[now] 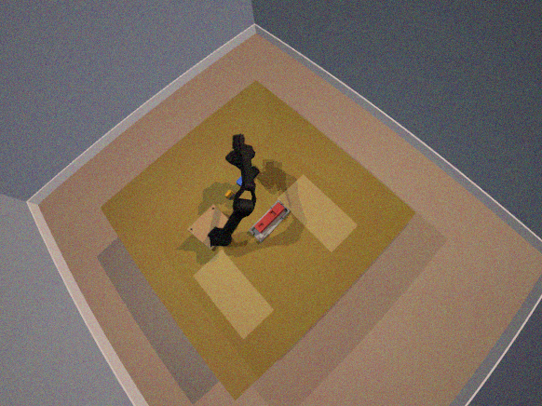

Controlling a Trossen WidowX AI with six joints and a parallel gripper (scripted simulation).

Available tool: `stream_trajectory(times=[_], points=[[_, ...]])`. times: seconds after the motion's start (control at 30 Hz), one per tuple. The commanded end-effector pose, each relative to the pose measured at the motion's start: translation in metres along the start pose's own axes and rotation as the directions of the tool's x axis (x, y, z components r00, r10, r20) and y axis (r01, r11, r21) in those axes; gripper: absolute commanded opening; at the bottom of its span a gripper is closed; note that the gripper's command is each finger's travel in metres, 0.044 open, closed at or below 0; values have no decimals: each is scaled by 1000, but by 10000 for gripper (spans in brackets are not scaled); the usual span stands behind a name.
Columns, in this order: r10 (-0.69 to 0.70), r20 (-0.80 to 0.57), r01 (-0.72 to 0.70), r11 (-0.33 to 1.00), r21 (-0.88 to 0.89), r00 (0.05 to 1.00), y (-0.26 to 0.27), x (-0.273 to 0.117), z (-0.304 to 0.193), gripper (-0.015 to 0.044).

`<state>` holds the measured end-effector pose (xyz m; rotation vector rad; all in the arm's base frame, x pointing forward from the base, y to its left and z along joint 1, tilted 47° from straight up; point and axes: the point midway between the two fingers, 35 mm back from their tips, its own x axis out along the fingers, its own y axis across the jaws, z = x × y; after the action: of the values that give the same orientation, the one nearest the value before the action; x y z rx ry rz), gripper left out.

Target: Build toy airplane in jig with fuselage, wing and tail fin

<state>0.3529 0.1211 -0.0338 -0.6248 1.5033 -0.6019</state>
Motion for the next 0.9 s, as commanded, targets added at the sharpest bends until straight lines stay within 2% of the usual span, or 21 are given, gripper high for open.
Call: stream_trajectory(times=[0.0,0.87], points=[[-16,-19,16,1000,-9,1000,-2,20,-4,440],[-17,-19,17,1000,-9,1000,-3,61,-4,440]])
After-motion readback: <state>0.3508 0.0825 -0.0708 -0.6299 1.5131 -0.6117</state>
